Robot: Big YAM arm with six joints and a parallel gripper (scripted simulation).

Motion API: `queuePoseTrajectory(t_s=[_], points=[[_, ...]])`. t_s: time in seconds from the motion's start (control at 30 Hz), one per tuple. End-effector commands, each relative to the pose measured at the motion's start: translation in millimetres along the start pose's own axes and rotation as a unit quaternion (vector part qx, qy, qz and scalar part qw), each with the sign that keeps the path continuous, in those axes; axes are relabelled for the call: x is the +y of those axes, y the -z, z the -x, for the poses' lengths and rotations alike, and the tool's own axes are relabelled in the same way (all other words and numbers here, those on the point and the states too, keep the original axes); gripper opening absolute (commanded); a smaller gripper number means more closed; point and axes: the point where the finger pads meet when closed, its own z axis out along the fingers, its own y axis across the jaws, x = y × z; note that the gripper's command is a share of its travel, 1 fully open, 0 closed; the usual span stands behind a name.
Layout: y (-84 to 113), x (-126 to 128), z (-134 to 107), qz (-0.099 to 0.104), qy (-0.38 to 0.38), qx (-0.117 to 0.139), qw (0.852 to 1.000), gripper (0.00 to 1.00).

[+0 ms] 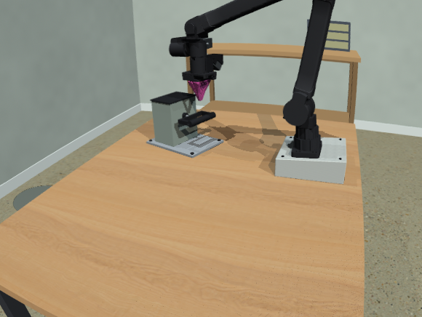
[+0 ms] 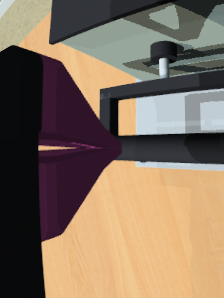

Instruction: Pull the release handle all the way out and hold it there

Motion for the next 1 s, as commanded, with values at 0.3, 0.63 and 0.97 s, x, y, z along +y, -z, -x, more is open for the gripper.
queuePoseTrajectory(t_s=[0.3, 0.63, 0.97], points=[[19.0, 23.1, -4.7, 0.03, -0.006, 0.004, 1.0, 0.0], [19.0, 23.1, -4.7, 0.03, -0.006, 0.004, 1.0, 0.0], [19.0, 23.1, -4.7, 0.03, -0.006, 0.004, 1.0, 0.48]])
